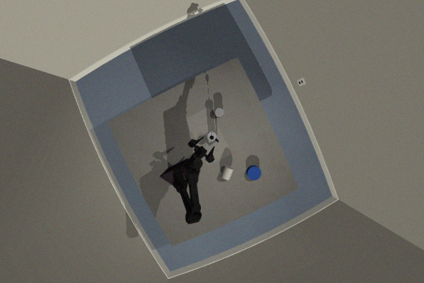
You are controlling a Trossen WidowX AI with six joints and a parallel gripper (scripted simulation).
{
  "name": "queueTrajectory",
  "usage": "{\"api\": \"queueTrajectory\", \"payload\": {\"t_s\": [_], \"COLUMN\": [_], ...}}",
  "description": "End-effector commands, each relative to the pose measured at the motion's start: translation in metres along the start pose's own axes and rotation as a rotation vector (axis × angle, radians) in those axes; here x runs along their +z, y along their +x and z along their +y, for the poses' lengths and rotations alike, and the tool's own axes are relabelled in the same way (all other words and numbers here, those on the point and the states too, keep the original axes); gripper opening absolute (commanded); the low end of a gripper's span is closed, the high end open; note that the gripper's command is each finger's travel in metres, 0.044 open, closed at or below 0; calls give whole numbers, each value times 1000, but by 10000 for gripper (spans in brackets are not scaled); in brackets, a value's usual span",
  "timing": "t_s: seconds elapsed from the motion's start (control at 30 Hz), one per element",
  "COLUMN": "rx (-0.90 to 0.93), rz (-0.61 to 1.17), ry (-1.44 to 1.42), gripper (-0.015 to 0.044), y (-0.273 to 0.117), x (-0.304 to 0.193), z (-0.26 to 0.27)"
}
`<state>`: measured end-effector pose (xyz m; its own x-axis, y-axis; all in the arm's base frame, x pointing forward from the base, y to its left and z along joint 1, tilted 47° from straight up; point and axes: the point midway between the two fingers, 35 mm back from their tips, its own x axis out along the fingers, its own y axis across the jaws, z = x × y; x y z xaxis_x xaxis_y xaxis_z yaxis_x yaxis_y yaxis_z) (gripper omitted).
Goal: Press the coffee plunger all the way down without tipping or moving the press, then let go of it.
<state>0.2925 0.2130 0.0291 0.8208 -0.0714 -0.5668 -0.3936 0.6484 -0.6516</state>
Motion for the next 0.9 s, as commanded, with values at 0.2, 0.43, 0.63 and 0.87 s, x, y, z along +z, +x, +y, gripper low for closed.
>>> {"api": "queueTrajectory", "payload": {"t_s": [0.2, 0.43, 0.63, 0.87], "rx": [-22, -24, -24, -25], "rz": [6, 6, 6, 6], "ry": [-30, -28, -28, -28], "gripper": [440, 440, 440, 440], "y": [28, 29, 37, 49], "x": [-53, -51, -51, -51], "z": [0, -2, -2, -2]}}
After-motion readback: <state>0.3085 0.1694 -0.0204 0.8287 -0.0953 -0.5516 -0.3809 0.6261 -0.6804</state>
